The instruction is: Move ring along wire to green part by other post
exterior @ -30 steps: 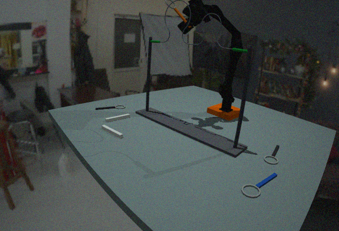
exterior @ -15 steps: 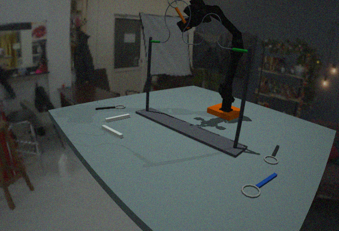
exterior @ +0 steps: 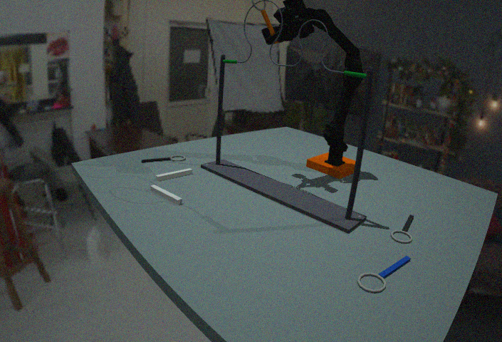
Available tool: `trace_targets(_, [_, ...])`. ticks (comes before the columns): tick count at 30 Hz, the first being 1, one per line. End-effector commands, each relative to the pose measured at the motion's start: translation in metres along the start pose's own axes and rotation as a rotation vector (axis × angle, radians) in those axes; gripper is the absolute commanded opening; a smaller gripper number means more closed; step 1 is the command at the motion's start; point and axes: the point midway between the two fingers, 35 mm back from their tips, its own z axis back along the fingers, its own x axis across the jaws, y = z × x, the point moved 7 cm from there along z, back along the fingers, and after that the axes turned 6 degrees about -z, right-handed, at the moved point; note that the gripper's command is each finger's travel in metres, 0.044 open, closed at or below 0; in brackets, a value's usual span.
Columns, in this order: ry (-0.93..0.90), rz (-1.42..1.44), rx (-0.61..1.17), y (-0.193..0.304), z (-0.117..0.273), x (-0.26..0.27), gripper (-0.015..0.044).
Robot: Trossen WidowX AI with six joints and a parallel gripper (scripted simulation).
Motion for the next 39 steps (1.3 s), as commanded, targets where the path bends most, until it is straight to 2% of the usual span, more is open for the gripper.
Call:
trace_targets(1, [0.022,0.048,-0.013,0.0004,0.0015,0.0009,-0.015])
trace_targets(39, [0.216,0.473,-0.093,0.0032,-0.0005,-0.0037,-0.015])
